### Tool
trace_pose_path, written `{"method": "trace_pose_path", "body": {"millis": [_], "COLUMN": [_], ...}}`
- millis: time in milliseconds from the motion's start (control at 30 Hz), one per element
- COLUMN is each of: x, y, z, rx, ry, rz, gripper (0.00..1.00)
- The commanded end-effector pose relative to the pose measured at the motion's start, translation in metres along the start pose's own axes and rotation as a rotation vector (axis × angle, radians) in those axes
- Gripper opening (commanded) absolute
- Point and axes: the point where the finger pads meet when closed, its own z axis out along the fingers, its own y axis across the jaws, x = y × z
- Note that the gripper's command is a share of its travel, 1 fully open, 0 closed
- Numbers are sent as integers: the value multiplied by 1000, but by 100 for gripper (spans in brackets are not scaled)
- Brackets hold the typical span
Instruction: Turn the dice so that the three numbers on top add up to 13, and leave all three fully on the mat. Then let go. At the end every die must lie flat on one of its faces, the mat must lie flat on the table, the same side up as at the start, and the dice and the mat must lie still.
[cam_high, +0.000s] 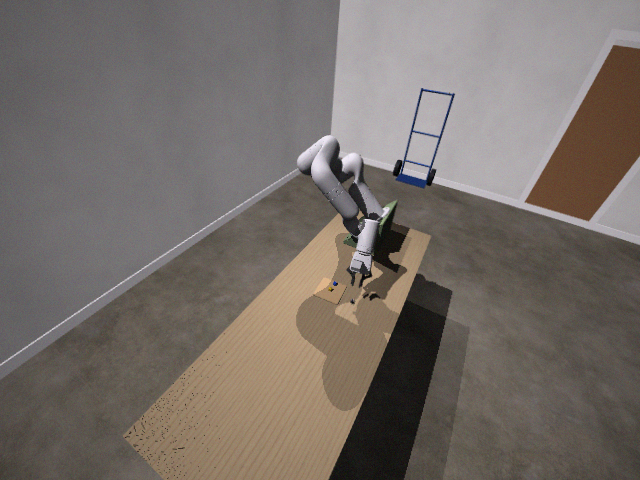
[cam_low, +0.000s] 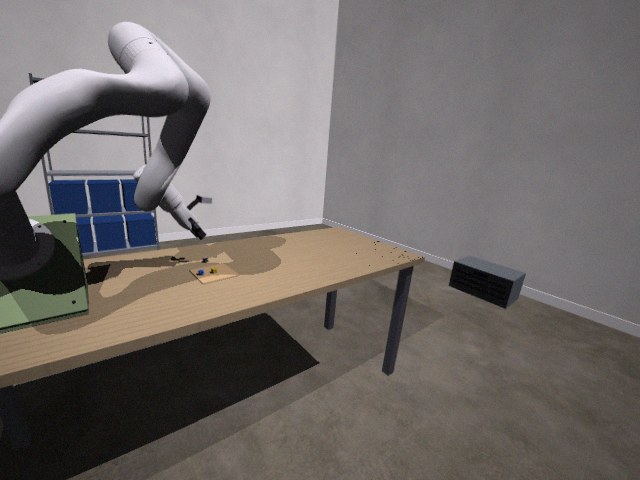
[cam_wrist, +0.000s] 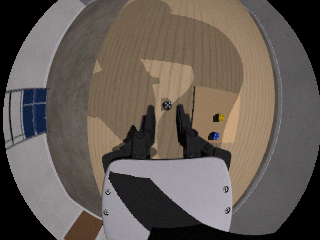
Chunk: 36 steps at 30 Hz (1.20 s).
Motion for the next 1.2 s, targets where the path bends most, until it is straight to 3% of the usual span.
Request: {"method": "trace_pose_path", "body": {"millis": [0,100,133,200,233,433,533,733,867,900,1167], "x": [2,10,10,15,16,27,28,37,37,37,37], "y": [4,3,3,3,3,2,2,2,2,2,2], "z": [4,5,5,6,6,7,7,9,9,9,9], "rx": [-25,-25,-25,-24,-24,-20,-19,-23,-20,-20,-20], "ry": [-93,-228,-230,-312,-314,-493,-496,-623,-636,-636,-636], "rz": [-16,-14,-14,-13,-13,-9,-9,-8,-8,-8,-8], "gripper": [31,31,31,31,31,31,31,31,31,100,100]}}
